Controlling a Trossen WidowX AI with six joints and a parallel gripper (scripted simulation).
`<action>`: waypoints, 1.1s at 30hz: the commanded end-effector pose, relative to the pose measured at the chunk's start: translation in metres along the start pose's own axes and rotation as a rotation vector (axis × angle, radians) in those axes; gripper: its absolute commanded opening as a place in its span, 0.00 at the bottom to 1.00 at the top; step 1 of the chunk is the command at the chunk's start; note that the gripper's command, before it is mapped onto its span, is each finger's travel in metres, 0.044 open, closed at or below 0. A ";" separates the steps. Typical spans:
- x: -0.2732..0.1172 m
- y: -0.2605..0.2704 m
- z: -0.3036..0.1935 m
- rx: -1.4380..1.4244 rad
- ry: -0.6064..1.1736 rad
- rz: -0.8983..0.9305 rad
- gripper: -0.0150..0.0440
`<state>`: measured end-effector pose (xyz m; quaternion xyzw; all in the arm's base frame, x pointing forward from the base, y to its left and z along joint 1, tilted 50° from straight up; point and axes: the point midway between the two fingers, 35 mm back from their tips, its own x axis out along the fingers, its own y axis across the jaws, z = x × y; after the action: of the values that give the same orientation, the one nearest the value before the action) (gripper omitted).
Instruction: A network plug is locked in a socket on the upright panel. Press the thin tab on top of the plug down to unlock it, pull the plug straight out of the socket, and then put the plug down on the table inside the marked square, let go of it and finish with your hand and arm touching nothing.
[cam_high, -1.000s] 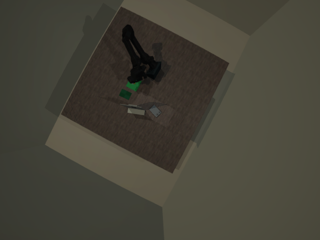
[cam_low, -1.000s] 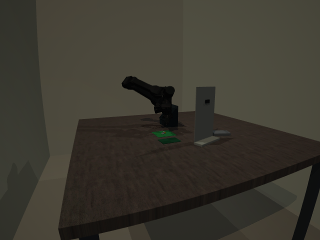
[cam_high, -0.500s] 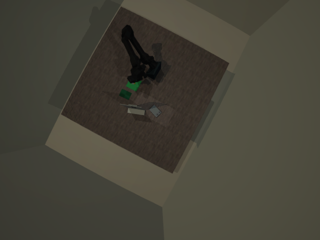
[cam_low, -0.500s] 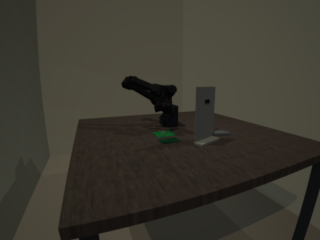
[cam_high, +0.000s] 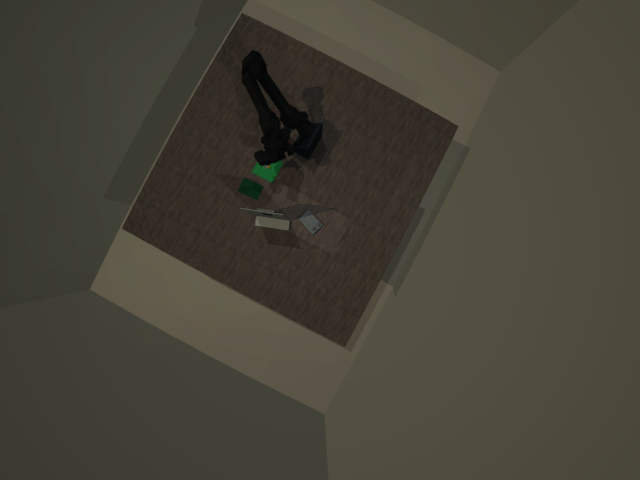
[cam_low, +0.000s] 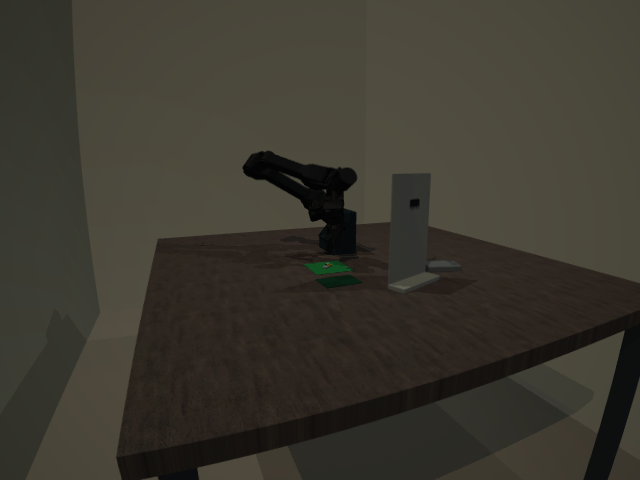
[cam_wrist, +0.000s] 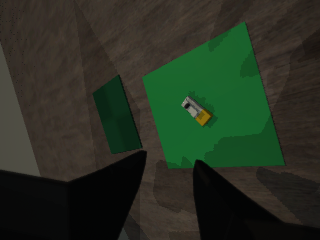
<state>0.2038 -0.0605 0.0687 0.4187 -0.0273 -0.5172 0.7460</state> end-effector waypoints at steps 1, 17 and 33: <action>-0.002 0.002 0.000 -0.003 -0.006 0.001 0.52; -0.012 0.007 0.002 -0.005 -0.013 0.008 0.52; -0.023 0.014 0.006 -0.008 -0.022 0.022 0.52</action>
<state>0.2002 -0.0455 0.0879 0.4125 -0.0355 -0.5145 0.7510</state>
